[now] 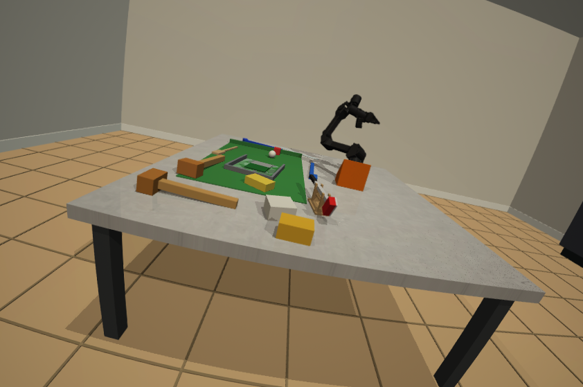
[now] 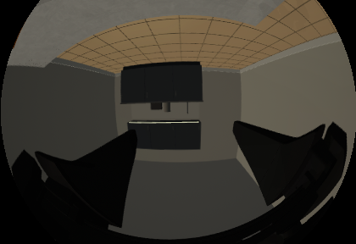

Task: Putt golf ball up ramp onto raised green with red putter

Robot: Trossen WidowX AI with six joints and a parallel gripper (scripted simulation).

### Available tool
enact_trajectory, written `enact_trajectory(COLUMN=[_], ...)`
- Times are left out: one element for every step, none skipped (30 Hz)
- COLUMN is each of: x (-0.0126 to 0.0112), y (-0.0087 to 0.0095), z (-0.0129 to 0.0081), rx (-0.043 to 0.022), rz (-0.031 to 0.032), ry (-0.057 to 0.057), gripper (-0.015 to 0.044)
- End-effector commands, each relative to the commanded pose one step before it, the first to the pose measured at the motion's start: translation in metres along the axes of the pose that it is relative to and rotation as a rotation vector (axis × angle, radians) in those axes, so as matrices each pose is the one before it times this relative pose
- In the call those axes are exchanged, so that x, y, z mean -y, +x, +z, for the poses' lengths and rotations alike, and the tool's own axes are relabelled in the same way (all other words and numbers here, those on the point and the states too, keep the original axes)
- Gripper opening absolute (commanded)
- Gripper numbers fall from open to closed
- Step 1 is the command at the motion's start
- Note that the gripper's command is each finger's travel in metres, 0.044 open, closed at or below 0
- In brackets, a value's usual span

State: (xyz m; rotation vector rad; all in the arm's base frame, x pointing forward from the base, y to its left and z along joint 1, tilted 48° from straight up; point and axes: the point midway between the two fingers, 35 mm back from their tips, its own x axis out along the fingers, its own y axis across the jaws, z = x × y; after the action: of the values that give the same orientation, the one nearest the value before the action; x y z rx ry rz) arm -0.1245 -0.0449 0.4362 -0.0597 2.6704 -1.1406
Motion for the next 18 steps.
enact_trajectory(x=[-0.00095, -0.00284, -0.00474, -0.00661, -0.00831, -0.00979, -0.01055, -0.01037, -0.01009, -0.00979, -0.00835, -0.00797, -0.00767, -0.00736, -0.00704, -0.00653, -0.00523, -0.00417], y=[0.00056, 0.00167, 0.00274, 0.00375, 0.00475, 0.00570, 0.00617, 0.00614, 0.00607, 0.00601, 0.00508, 0.00502, 0.00500, 0.00498, 0.00498, 0.00484, 0.00412, 0.00372], z=[-0.00091, -0.00274, -0.00459, -0.00647, -0.00848, -0.01049, -0.01176, -0.01211, -0.01235, -0.01258, -0.01122, -0.01135, -0.01156, -0.01176, -0.01195, -0.01179, -0.01011, -0.00860], rx=[-0.00156, -0.00473, -0.00804, -0.01158, -0.01422, -0.01655, -0.01913, -0.02021, -0.02108, -0.02178, -0.02165, -0.02225, -0.02298, -0.02366, -0.02429, -0.02418, -0.02083, -0.01676], rz=[0.00372, 0.01113, 0.01843, 0.02555, 0.03186, 0.03741, 0.04042, 0.03997, 0.03913, 0.03825, 0.03310, 0.03198, 0.03113, 0.03027, 0.02941, 0.02776, 0.02281, 0.01922], ry=[0.0046, 0.0137, 0.0229, 0.0321, 0.0420, 0.0517, 0.0571, 0.0579, 0.0581, 0.0584, 0.0582, 0.0579, 0.0580, 0.0582, 0.0584, 0.0569, 0.0482, 0.0392], gripper=[0.0426, 0.0440, 0.0440, 0.0440, 0.0440, 0.0440, 0.0440, 0.0440, 0.0440, 0.0440, 0.0440, 0.0440, 0.0440, 0.0440, 0.0440, 0.0440, 0.0440, 0.0440])
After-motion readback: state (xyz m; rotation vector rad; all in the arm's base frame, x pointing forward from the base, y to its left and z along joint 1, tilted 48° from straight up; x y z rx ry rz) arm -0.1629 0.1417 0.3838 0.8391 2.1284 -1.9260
